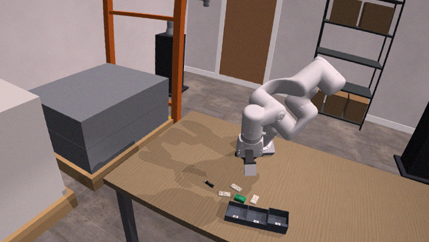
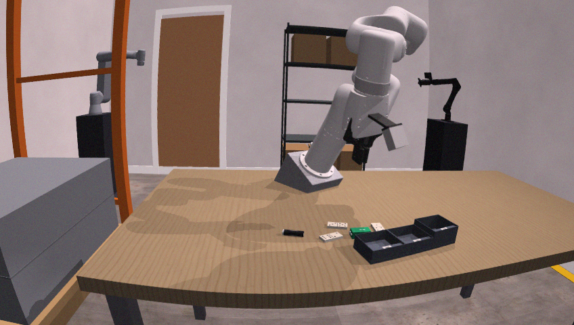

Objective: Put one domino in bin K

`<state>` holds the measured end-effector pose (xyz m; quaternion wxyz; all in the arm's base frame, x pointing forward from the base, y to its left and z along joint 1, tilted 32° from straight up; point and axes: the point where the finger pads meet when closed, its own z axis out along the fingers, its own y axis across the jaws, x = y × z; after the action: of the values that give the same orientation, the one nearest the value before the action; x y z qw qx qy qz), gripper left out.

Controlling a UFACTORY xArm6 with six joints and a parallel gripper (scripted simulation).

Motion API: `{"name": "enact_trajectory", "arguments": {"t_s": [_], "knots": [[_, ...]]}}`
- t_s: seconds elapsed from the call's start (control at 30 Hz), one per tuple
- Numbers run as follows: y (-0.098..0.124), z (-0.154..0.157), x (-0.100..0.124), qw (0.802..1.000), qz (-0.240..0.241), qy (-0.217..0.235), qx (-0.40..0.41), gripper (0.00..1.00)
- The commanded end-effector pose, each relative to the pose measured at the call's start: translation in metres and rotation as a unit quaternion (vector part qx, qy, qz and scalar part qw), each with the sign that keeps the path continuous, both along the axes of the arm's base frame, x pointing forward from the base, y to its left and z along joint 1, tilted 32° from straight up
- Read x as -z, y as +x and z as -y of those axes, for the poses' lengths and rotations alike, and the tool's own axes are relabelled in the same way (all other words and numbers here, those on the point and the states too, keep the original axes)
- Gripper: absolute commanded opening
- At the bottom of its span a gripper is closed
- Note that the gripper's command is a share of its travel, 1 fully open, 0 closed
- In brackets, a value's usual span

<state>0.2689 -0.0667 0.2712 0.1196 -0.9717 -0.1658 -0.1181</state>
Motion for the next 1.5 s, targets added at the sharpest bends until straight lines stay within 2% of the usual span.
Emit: {"name": "enact_trajectory", "arguments": {"t_s": [0.0,0.23,0.33,0.4,0.43,0.73,0.83,0.9,0.97,1.47], "knots": [[-0.001,0.016,-0.007,0.997,0.026,0.021,0.071,0.07],[-0.002,0.03,-0.013,0.983,0.06,0.05,0.168,0.07],[-0.005,0.046,-0.02,0.973,0.076,0.061,0.21,0.07],[-0.005,0.046,-0.02,0.973,0.076,0.061,0.21,0.07],[-0.005,0.046,-0.02,0.964,0.087,0.07,0.24,0.07],[-0.005,0.046,-0.02,0.964,0.087,0.07,0.24,0.07],[0.018,0.037,-0.014,0.978,0.108,0.045,0.174,0.07],[0.033,0.031,-0.011,0.978,0.108,0.045,0.174,0.07],[0.033,0.031,-0.011,0.978,0.108,0.045,0.174,0.07],[0.144,-0.012,0.013,0.978,0.109,0.045,0.174,0.07]]}}
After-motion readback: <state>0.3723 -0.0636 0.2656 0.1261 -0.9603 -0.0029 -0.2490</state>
